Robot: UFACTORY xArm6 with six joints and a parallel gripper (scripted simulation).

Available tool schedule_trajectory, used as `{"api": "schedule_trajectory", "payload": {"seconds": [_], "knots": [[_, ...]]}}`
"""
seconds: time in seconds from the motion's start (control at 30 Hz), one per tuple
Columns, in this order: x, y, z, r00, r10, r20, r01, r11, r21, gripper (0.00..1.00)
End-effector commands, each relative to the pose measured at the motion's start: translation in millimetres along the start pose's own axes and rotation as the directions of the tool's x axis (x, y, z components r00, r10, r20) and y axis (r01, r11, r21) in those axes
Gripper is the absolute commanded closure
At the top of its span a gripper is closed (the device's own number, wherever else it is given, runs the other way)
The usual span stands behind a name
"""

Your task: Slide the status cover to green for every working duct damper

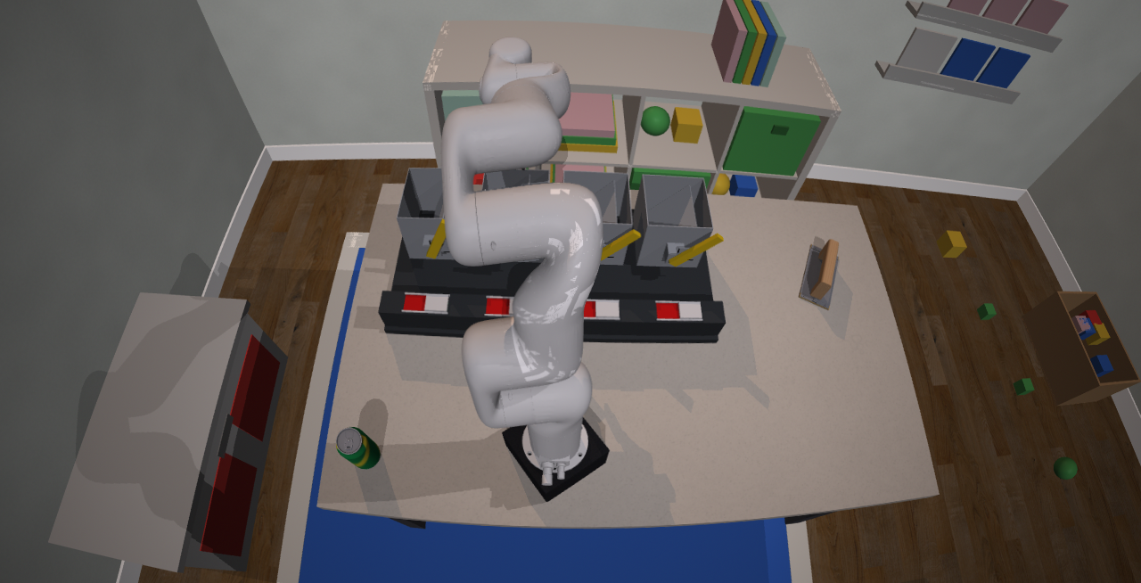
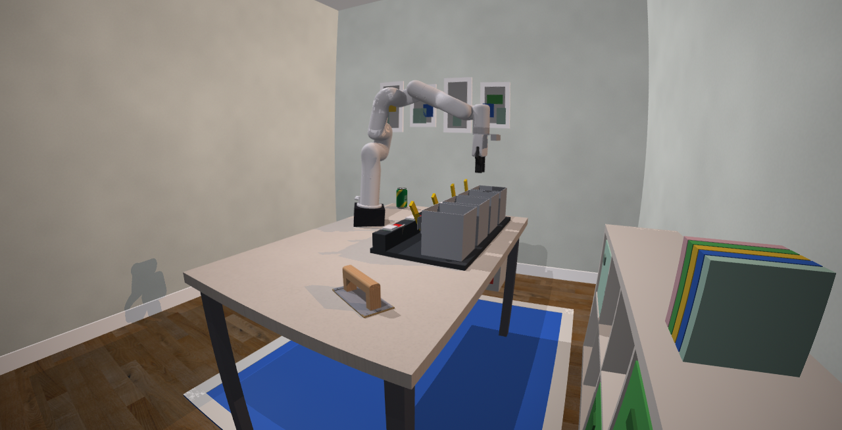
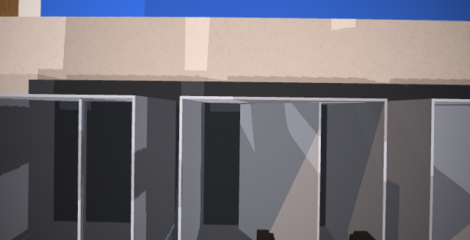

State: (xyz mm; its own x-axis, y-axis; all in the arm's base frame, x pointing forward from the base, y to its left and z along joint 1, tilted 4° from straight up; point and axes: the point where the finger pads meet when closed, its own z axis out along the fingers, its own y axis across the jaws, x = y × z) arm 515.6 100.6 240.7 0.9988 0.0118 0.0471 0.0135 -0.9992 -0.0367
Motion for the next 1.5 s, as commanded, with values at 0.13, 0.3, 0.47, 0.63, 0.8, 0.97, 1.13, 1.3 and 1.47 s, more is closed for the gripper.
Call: {"api": "schedule_trajectory", "payload": {"seconds": [0.13, 0.3, 0.47, 0.63, 0.8, 0.97, 1.13, 1.3, 1.47], "knots": [[1.1, -0.2, -2.2, 1.0, 0.0, -0.005, 0.0, 1.0, 0.001, 0.61], [1.1, -0.2, -2.2, 1.0, 0.0, -0.005, 0.0, 1.0, 0.001, 0.61], [-12.8, 9.0, 2.4, 1.0, -0.003, 0.0, 0.003, 0.998, 0.055, 0.61], [-35.3, 23.2, 9.8, 1.0, 0.0, -0.005, 0.001, 0.99, 0.139, 0.61], [-65.7, 43.6, 20.0, 1.0, -0.002, 0.0, 0.002, 0.968, 0.25, 0.61], [-89.2, 59.3, 28.1, 1.0, -0.002, 0.001, 0.001, 0.943, 0.332, 0.61], [-107.8, 70.7, 33.9, 1.0, -0.001, -0.002, 0.002, 0.917, 0.399, 0.61], [-112.3, 73.1, 35.2, 1.0, 0.0, -0.005, 0.002, 0.909, 0.416, 0.61], [-112.3, 73.1, 35.2, 1.0, 0.0, -0.005, 0.002, 0.909, 0.416, 0.61]]}}
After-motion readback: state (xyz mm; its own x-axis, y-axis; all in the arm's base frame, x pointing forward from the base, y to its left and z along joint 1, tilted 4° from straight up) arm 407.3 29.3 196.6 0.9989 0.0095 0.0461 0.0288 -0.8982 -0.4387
